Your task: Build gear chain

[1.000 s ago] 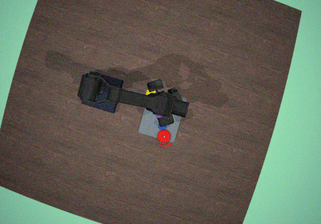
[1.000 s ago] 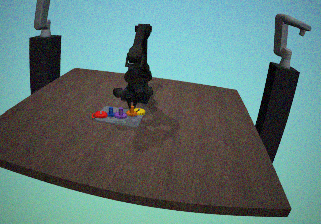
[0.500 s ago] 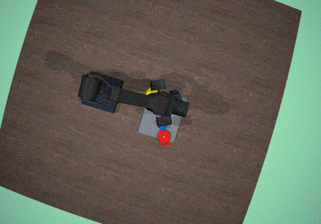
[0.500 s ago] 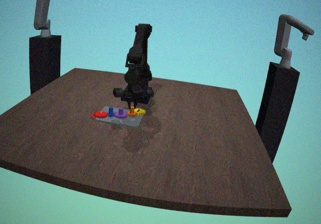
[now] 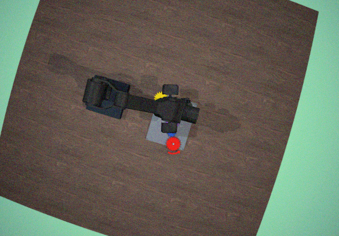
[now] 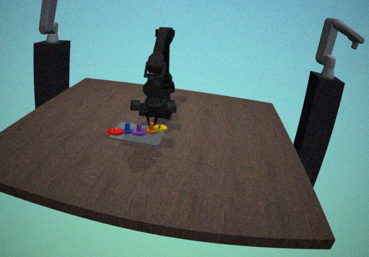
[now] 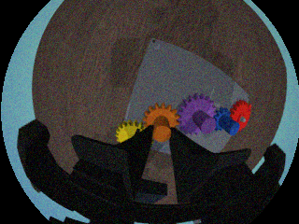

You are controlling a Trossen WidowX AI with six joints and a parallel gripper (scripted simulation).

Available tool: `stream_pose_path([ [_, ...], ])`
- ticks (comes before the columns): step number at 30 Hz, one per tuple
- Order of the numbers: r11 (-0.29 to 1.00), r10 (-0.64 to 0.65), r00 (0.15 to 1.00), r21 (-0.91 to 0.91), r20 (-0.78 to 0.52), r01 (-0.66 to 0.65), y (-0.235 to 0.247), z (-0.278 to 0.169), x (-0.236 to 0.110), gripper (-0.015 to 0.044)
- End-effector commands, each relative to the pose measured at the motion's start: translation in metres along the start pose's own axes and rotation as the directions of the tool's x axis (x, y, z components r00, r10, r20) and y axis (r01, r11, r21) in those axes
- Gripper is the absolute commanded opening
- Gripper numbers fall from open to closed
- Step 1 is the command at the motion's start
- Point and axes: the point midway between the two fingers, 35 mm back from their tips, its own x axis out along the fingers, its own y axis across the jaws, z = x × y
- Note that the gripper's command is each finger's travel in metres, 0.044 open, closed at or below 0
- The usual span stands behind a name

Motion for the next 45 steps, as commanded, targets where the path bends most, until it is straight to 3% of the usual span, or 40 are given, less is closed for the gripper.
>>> stream_pose_path([
  [1,1.000,-0.001,1.000,-0.020,-0.002,0.001,0.000,0.001,0.002,0.0000],
  [9,0.983,-0.001,1.000,-0.183,-0.002,0.001,0.001,0.000,0.002,0.0000],
  [15,0.985,-0.001,1.000,-0.172,-0.002,0.001,0.000,0.000,-0.003,0.0140],
  [29,0.985,-0.001,1.000,-0.172,-0.002,0.001,0.000,0.000,-0.047,0.0140],
  [30,0.985,-0.002,1.000,-0.173,0.003,0.002,0.000,0.002,-0.044,0.0166],
  [34,0.985,-0.002,1.000,-0.173,0.003,0.002,0.001,-0.002,-0.089,0.0271],
  [40,0.985,-0.002,1.000,-0.173,0.002,0.002,0.001,-0.003,-0.091,0.0429],
  [45,0.985,-0.002,1.000,-0.173,0.002,0.002,0.001,-0.003,-0.091,0.0440],
])
